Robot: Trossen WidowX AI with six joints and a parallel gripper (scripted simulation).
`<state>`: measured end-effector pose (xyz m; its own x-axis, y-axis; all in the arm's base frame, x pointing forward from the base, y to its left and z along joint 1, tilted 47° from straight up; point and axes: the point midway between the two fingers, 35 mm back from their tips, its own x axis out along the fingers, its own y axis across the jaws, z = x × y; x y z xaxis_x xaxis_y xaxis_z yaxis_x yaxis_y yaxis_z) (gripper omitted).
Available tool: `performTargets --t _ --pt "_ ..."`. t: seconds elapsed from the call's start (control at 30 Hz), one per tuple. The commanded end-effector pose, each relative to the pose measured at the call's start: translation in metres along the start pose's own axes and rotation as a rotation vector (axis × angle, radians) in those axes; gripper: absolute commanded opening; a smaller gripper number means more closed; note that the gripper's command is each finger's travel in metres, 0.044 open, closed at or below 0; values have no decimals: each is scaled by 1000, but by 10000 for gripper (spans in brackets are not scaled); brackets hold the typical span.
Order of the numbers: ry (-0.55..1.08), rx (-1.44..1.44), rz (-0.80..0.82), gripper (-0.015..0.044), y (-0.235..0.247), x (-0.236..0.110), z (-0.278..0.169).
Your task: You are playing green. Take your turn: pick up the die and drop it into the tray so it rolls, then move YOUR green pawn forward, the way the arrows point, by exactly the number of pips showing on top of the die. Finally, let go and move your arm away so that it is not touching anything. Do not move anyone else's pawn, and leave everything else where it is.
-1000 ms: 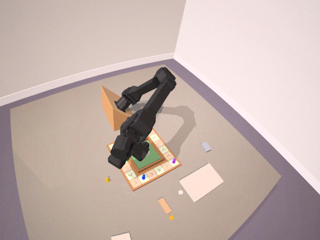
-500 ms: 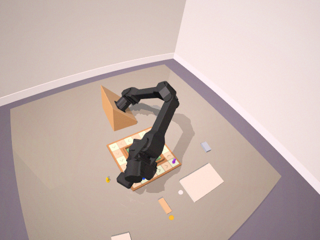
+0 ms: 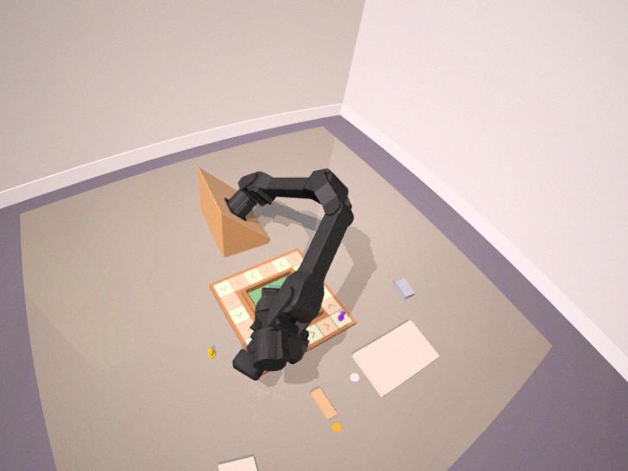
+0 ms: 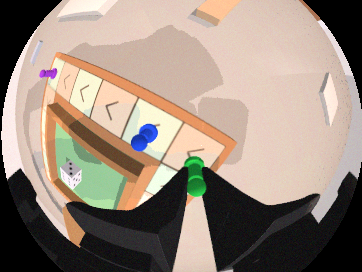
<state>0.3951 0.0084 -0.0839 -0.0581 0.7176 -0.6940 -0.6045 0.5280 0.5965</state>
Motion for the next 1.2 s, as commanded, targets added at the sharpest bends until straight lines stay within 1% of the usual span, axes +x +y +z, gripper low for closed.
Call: performTargets --t 0.0,0.47,0.5,0.8,0.93,1.0,1.03,1.17 --pt "-8 7 0 0 0 5 0" --pt "-8 7 1 0 0 22 0" --pt "-4 1 -3 26 -1 16 0" --pt "-4 2 -3 263 -1 13 0" --pt "-7 7 -1 368 -2 -31 0" --pt "-7 7 -1 420 -1 -34 0" --pt "-7 7 -1 440 -1 -34 0" --pt "-7 12 -2 440 0 -39 -1"
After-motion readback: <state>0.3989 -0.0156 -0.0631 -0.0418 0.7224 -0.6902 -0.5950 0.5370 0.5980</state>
